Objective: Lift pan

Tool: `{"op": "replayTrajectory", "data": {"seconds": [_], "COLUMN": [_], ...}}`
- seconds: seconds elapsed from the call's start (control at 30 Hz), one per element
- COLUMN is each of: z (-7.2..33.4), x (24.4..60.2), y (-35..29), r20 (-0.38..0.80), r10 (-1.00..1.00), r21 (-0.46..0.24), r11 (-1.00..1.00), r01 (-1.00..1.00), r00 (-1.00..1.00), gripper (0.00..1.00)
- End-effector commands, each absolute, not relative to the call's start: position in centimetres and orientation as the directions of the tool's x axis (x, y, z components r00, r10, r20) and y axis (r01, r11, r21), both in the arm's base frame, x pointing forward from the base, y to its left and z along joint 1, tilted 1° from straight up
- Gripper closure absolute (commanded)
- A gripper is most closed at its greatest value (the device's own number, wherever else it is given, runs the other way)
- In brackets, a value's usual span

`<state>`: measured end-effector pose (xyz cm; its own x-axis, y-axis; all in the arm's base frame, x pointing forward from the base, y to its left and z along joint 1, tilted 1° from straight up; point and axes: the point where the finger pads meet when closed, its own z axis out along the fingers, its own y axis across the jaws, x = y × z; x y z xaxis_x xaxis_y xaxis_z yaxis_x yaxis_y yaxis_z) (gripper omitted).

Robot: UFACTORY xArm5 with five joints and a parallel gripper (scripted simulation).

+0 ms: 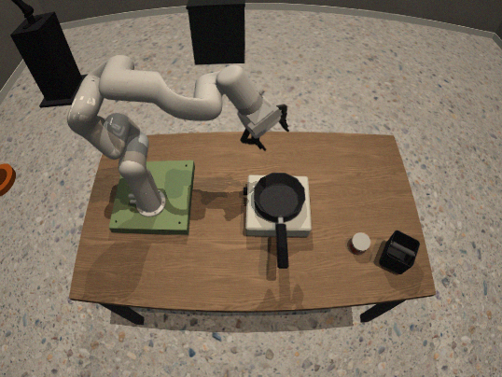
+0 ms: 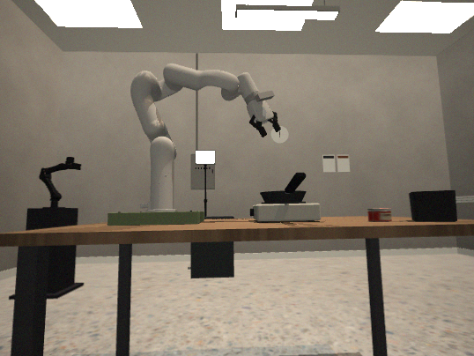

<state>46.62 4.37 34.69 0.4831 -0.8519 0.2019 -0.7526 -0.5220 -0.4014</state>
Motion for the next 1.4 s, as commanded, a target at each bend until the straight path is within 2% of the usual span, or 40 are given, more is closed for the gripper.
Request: {"op": "replayTrajectory", "data": {"seconds": [0.0, 0.6, 0.7, 0.93, 1.03, 1.1, 1.13, 1.37], "z": [34.9, 34.5, 32.0, 28.2, 26.5, 26.5, 24.7, 20.8], "x": [46.7, 46.9, 48.4, 49.8, 50.3, 50.3, 50.6, 50.8], "y": [4.4, 4.0, 1.3, -2.6, -4.4, -4.4, -6.1, -9.9], "r20": [0.204, 0.197, 0.154, 0.100, 0.079, 0.079, 0.060, 0.023], "r10": [-0.852, -0.858, -0.899, -0.945, -0.961, -0.961, -0.974, -0.993], "r21": [-0.405, -0.397, -0.336, -0.247, -0.206, -0.206, -0.165, -0.074], "r11": [-0.522, -0.512, -0.438, -0.328, -0.276, -0.276, -0.225, -0.113], "r01": [-0.751, -0.762, -0.834, -0.912, -0.939, -0.939, -0.960, -0.991], "r00": [0.482, 0.474, 0.410, 0.312, 0.266, 0.266, 0.218, 0.112], "gripper": [0.00, 0.00, 0.00, 0.00, 0.00, 0.00, 0.00, 0.00]}}
